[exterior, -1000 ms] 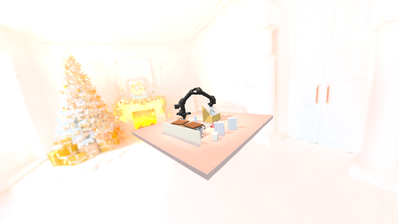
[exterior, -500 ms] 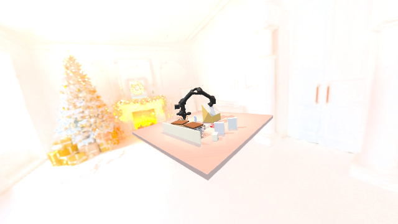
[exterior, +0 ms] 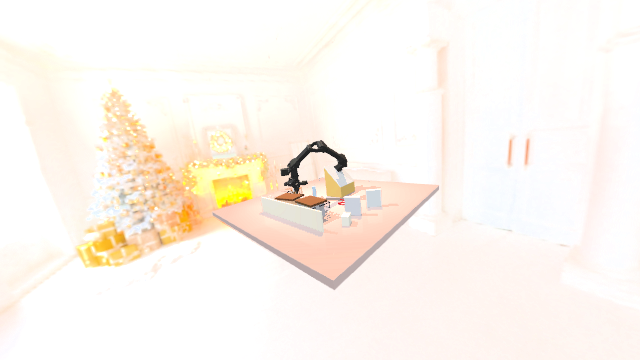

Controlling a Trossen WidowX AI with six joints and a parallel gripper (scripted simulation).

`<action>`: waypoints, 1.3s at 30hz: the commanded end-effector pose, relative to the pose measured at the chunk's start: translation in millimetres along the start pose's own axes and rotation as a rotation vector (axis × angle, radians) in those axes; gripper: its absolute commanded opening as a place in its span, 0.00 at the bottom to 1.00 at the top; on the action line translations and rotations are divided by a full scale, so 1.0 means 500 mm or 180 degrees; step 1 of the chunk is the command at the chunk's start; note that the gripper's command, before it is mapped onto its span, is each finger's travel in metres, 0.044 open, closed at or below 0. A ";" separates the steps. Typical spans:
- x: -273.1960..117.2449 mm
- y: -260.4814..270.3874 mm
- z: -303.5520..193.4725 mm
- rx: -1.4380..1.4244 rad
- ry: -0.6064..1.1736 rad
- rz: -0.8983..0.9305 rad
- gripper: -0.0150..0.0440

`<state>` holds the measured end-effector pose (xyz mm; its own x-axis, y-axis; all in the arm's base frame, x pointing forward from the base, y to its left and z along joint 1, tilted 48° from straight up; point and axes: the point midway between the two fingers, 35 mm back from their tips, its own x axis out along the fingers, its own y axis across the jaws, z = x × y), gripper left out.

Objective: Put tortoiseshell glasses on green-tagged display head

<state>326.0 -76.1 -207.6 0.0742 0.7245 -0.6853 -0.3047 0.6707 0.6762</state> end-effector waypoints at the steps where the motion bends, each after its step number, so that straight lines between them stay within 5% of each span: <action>1: 0.001 0.005 0.013 -0.0006 -0.0005 0.0011 0.25; 39: 0.001 0.008 0.026 -0.0006 -0.0006 0.0011 0.25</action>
<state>334.7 -71.1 -203.0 0.0704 0.7264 -0.6837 -0.3044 0.6683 0.6787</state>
